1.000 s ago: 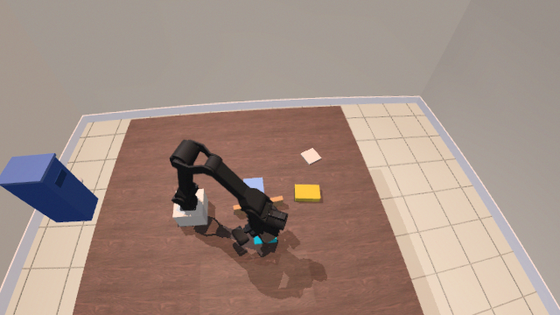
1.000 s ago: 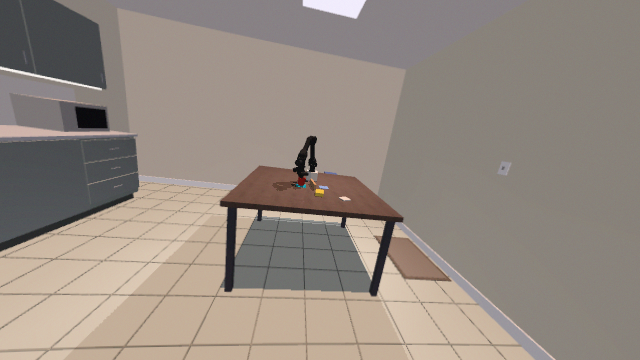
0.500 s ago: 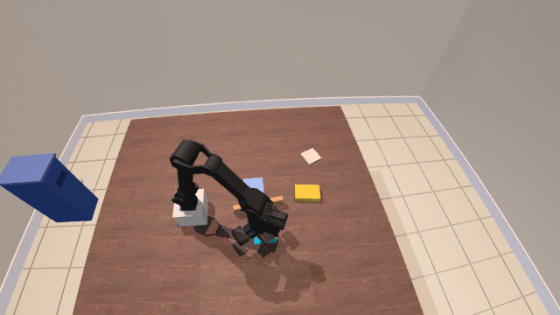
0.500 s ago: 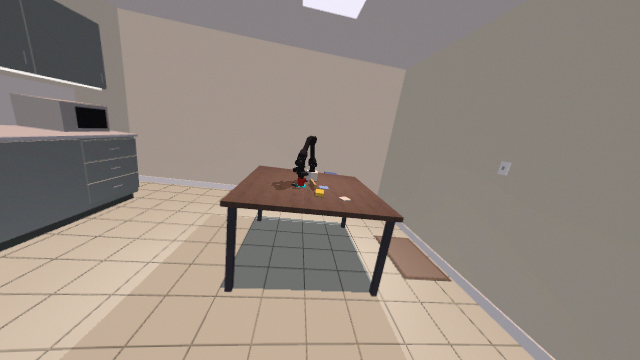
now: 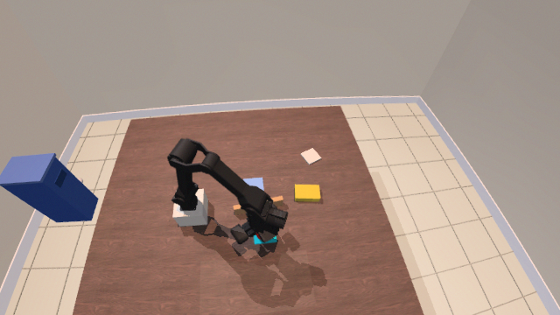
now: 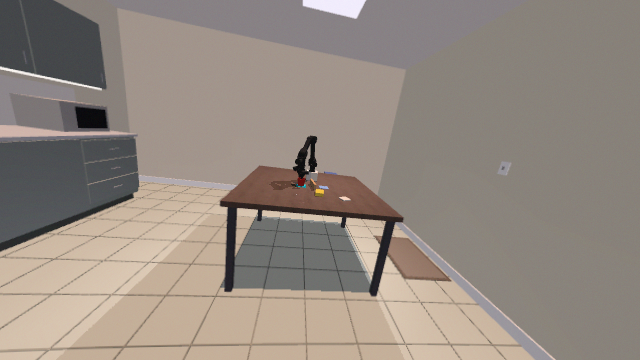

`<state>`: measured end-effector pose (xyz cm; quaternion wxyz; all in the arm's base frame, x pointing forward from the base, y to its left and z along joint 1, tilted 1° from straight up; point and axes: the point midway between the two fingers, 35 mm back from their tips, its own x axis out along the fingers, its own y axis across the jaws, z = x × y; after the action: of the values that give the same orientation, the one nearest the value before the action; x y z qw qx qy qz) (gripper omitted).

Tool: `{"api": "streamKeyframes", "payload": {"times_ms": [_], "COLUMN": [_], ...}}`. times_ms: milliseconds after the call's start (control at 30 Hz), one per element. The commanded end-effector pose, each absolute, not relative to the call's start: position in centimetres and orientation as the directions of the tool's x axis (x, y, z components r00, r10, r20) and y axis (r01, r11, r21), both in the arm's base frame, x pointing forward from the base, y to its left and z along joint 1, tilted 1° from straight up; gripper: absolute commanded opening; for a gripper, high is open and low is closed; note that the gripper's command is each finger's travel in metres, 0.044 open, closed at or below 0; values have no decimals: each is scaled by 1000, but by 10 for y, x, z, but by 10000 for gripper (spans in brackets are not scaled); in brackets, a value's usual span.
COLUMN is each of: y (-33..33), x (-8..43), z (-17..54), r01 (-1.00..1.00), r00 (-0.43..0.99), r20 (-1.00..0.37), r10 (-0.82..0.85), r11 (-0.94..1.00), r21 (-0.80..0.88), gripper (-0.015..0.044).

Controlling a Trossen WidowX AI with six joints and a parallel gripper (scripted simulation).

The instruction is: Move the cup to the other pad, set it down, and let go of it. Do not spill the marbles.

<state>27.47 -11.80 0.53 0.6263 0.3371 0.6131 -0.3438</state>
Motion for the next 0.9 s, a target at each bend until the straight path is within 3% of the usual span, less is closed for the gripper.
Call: {"api": "streamKeyframes", "payload": {"times_ms": [0,767,867], "y": [-119,-114,-115], "x": [277,269,270], "z": [18,42,37], "r01": [843,842,842], "r00": [29,26,16], "r20": [-999,-999,-1000], "r10": [-26,-26,-19], "r11": [538,540,540], "r21": [11,8,3], "gripper": [128,128,207]}}
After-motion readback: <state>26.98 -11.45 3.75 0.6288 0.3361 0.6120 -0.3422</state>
